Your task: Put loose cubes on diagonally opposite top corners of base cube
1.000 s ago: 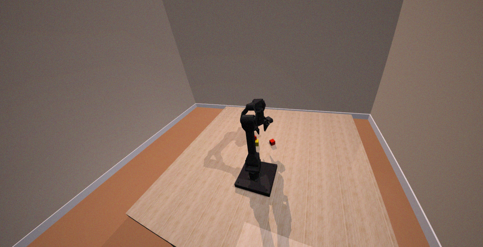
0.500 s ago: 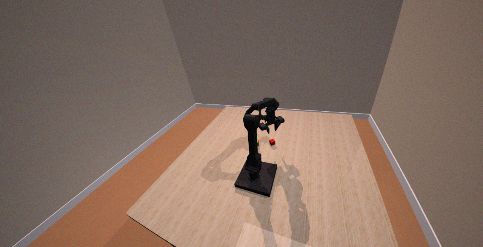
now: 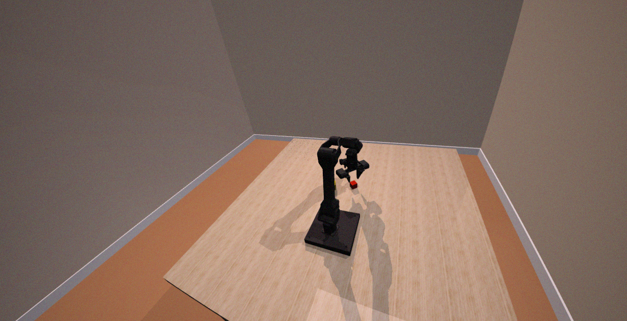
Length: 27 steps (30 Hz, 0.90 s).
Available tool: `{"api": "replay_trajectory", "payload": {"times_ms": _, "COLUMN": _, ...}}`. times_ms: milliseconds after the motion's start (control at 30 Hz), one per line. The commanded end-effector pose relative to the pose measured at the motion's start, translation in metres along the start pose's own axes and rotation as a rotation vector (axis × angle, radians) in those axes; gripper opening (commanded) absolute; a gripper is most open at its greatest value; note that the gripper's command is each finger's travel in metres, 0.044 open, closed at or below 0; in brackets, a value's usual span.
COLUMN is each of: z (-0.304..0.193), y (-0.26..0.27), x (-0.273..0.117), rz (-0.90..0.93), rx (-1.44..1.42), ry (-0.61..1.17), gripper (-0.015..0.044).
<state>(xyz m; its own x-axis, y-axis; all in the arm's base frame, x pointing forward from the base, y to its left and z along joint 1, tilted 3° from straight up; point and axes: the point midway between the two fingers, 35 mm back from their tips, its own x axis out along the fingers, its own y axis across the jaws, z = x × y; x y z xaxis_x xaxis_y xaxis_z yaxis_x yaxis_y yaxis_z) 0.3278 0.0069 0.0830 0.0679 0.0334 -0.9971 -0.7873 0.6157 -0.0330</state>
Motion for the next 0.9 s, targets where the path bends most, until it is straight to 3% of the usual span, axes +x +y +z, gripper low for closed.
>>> {"api": "replay_trajectory", "payload": {"times_ms": 0, "z": 0.001, "y": 0.000, "x": 0.005, "rz": 0.002, "rx": -0.001, "ry": -0.004, "gripper": 0.0265}}
{"api": "replay_trajectory", "payload": {"times_ms": 667, "z": 0.001, "y": 0.000, "x": 0.035, "rz": 0.002, "rx": -0.001, "ry": -0.004, "gripper": 0.0265}}
{"api": "replay_trajectory", "payload": {"times_ms": 867, "z": 0.001, "y": 0.000, "x": 0.035, "rz": 0.002, "rx": -0.001, "ry": -0.004, "gripper": 0.0107}}
